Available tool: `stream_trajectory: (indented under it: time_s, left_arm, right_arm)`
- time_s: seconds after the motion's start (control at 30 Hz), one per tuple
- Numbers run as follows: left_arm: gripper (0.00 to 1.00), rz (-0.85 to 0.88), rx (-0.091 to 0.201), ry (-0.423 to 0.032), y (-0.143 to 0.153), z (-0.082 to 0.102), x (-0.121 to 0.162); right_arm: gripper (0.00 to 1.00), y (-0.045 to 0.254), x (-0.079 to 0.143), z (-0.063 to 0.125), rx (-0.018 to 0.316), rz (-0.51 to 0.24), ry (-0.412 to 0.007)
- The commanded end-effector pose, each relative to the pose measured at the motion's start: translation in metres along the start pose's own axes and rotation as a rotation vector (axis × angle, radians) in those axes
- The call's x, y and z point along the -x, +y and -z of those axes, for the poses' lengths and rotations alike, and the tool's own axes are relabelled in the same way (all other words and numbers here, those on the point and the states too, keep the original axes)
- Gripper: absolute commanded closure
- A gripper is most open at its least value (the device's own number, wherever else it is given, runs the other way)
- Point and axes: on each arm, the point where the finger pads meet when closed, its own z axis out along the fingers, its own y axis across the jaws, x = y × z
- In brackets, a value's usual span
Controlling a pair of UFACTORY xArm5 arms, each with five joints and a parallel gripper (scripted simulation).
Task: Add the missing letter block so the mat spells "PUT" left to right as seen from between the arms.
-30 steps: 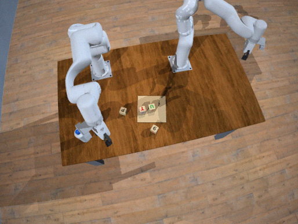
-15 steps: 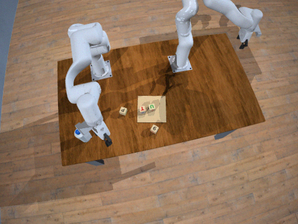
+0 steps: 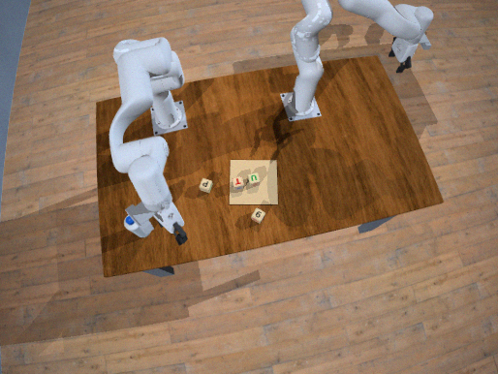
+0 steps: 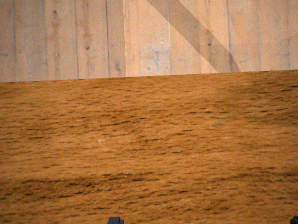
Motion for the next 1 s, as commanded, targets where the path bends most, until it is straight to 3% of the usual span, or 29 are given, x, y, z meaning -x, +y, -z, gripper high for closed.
stream_trajectory:
  time_s: [0.0,0.53,0.6,0.7,0.73,0.9,0.97]
  left_arm:
    - [0.00,0.031,0.000,-0.001,-0.009,0.001,0.001]
    - [0.00,0.049,0.000,-0.004,-0.013,0.001,0.002]
    - [0.00,0.049,0.000,-0.004,-0.013,0.001,0.002]
    - [0.00,0.049,0.000,-0.004,-0.013,0.001,0.002]
    - [0.00,0.049,0.000,-0.004,-0.013,0.001,0.002]
    - [0.00,0.049,0.000,-0.004,-0.013,0.001,0.002]
    - [0.00,0.049,0.000,-0.004,-0.013,0.001,0.002]
  right_arm:
    - [0.00,-0.001,-0.001,0.002,-0.004,0.000,0.003]
    - [0.00,-0.002,0.002,0.001,-0.003,-0.002,0.000]
    - [0.00,-0.007,0.019,-0.004,0.002,-0.011,-0.014]
    - [0.00,-0.018,0.073,-0.018,0.028,-0.047,-0.063]
    - [0.00,-0.017,0.080,-0.019,0.044,-0.064,-0.084]
    - [0.00,-0.023,0.135,-0.032,0.063,-0.082,-0.105]
    - [0.00,-0.023,0.135,-0.032,0.063,-0.082,-0.105]
